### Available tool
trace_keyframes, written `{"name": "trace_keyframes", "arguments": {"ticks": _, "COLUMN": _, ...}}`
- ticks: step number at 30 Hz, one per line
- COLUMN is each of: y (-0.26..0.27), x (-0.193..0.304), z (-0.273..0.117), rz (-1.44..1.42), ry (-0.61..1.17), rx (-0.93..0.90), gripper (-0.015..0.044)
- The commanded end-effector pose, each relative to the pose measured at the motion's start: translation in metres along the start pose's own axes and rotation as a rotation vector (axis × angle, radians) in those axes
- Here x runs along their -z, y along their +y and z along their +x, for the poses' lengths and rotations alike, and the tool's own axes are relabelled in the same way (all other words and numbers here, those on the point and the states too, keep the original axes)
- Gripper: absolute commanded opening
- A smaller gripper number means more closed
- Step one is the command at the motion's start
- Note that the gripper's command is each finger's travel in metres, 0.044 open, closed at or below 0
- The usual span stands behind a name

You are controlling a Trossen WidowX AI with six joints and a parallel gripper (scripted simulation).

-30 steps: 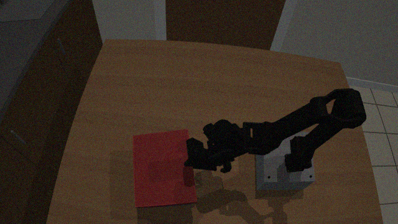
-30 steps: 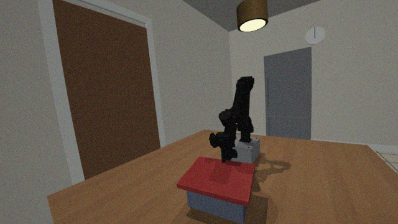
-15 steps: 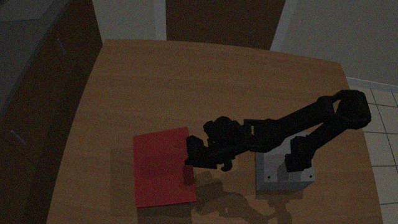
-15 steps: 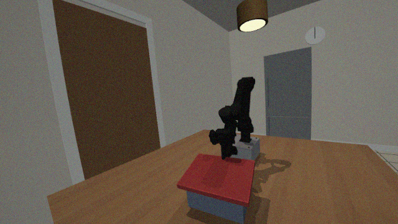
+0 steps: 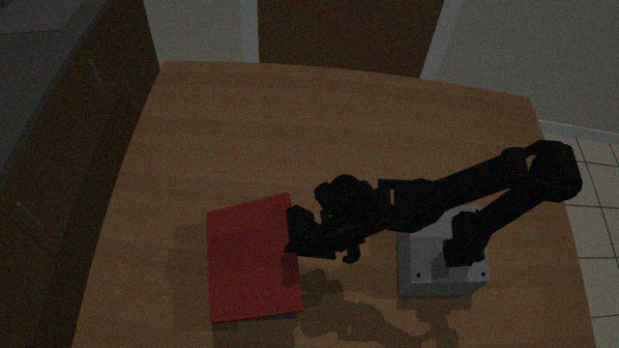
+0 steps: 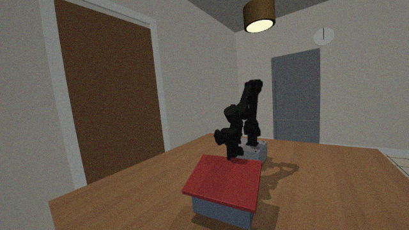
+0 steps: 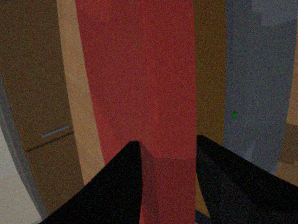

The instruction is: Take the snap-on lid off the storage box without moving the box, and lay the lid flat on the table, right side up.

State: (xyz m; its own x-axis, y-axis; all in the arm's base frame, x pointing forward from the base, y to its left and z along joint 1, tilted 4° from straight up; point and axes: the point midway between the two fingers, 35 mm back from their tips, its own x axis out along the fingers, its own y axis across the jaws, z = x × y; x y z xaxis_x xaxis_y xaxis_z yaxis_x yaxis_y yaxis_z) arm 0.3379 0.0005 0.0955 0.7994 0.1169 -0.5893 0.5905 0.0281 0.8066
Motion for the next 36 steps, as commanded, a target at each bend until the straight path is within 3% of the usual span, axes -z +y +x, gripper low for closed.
{"name": "trace_keyframes", "arguments": {"ticks": 1, "y": 0.009, "x": 0.0, "z": -0.003, "rz": 0.0, "ry": -0.003, "rx": -0.009, "gripper": 0.0}}
{"name": "trace_keyframes", "arguments": {"ticks": 36, "y": 0.065, "x": 0.0, "z": -0.009, "rz": 0.0, "ry": -0.003, "rx": -0.012, "gripper": 0.0}}
